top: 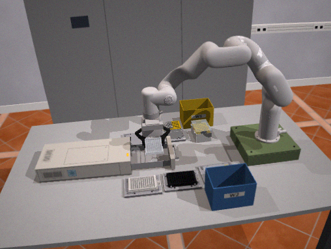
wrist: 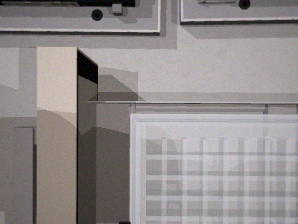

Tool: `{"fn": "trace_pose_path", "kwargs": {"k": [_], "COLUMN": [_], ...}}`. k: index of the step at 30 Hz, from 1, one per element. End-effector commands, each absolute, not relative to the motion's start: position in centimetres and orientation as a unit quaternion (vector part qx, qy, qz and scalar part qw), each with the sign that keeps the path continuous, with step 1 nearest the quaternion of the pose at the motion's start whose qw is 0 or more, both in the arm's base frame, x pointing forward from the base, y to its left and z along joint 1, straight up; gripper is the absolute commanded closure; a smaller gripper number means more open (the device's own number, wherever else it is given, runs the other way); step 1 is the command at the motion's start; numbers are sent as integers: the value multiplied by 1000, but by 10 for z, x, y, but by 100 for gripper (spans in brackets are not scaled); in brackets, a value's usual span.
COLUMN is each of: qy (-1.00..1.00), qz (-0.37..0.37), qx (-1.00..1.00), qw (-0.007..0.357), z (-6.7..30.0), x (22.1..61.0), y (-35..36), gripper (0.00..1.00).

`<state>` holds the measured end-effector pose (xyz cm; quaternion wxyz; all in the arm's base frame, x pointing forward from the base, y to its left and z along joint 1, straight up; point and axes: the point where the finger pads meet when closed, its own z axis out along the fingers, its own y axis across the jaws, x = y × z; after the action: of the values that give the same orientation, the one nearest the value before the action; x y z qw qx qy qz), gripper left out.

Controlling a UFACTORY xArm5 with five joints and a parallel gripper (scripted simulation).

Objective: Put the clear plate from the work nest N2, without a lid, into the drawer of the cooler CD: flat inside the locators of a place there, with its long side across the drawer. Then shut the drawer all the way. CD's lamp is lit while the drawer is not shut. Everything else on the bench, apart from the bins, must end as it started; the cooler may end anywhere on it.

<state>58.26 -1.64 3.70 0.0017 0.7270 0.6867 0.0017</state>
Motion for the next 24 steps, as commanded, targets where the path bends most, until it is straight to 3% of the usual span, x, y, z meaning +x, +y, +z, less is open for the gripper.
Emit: {"fn": "trace_pose_path", "kwargs": {"k": [1,24], "qy": [687,687], "qz": [1,1], "qx": [727,727], "qw": [6,6], "z": [31,-1], "x": [585,585], "y": [-17,-17], "gripper": [100,100]}}
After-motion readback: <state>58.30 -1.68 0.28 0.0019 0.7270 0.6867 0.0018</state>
